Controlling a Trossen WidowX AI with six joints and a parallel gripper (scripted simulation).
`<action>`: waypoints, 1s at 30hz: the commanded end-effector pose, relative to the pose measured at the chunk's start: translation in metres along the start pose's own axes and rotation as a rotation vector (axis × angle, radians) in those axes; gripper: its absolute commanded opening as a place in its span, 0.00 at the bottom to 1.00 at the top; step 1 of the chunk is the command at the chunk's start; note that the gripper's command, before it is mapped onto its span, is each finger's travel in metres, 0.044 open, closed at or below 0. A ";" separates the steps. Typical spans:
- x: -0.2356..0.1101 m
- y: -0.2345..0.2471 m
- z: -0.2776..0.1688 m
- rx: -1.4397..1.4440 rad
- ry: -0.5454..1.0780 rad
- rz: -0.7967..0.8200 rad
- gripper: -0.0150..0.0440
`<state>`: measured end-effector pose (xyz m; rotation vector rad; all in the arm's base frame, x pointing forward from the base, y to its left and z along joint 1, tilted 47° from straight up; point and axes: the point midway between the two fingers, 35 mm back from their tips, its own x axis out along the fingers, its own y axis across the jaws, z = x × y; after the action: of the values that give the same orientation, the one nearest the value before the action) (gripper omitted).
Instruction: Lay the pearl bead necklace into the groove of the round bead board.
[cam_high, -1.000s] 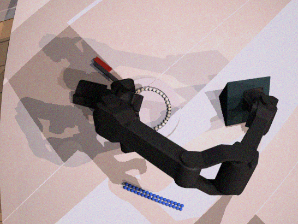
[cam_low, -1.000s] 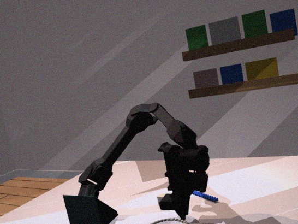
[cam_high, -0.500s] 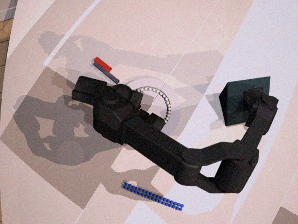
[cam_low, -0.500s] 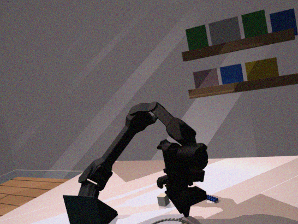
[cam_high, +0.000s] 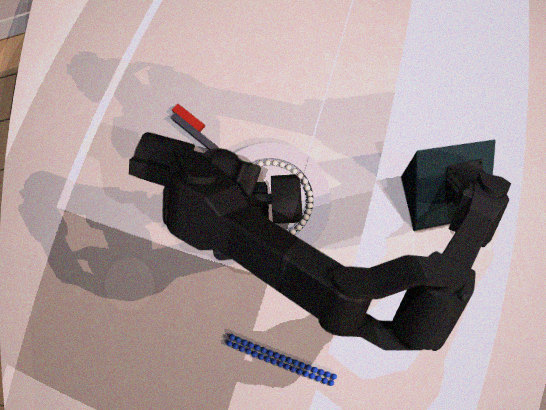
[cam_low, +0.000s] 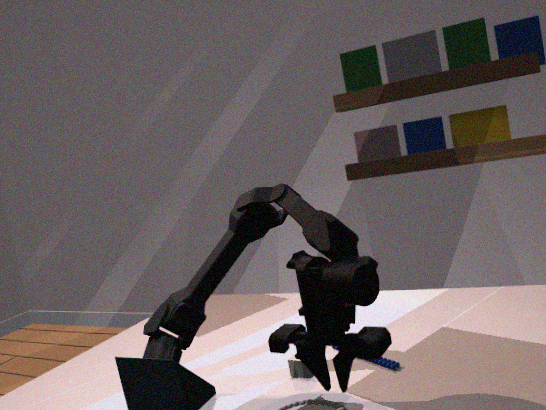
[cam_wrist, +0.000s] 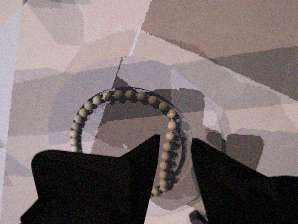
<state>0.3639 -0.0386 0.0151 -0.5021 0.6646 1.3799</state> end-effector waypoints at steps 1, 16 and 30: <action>0.001 0.000 -0.001 -0.024 0.006 0.002 0.46; 0.018 -0.001 -0.001 -0.028 0.006 -0.001 0.46; 0.039 0.000 -0.001 -0.025 0.004 0.002 0.46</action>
<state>0.3661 -0.0140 -0.0101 -0.5357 0.6526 1.3939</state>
